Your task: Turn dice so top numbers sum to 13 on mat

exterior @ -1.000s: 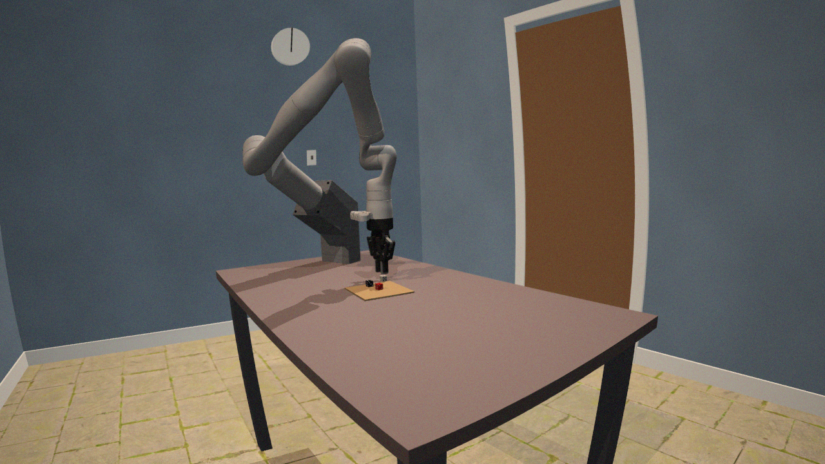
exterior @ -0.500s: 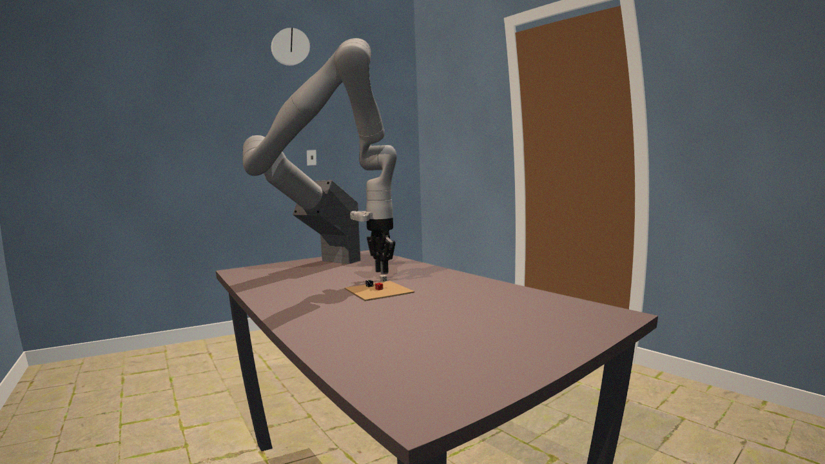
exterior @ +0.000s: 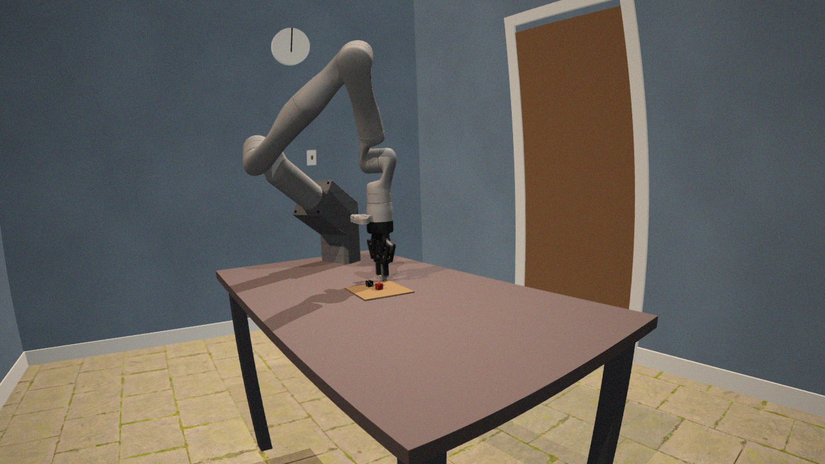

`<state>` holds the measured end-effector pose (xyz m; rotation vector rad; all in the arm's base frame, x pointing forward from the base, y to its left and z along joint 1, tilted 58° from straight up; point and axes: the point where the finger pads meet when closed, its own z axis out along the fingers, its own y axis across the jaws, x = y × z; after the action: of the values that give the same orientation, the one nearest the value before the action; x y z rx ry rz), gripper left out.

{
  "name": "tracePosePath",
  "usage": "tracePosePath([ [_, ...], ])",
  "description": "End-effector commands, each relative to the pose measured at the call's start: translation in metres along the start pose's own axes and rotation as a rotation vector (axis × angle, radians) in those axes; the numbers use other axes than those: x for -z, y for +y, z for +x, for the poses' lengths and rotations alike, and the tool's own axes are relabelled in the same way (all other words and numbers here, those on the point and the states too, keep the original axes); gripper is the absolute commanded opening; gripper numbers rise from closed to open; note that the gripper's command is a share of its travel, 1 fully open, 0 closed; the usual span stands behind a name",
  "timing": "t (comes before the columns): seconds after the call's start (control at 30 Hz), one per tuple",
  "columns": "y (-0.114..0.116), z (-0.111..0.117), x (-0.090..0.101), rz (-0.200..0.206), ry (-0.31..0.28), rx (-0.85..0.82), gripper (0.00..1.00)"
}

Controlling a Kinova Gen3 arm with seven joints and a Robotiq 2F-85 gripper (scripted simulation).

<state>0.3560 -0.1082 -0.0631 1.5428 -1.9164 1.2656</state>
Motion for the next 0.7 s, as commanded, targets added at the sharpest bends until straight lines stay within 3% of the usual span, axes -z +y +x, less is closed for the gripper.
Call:
tracePosePath([
  [0.0,0.0007,0.0008,-0.0064,-0.001,0.001,-0.005,0.31],
  [0.67,0.0007,0.0008,-0.0115,-0.001,0.001,-0.005,0.31],
])
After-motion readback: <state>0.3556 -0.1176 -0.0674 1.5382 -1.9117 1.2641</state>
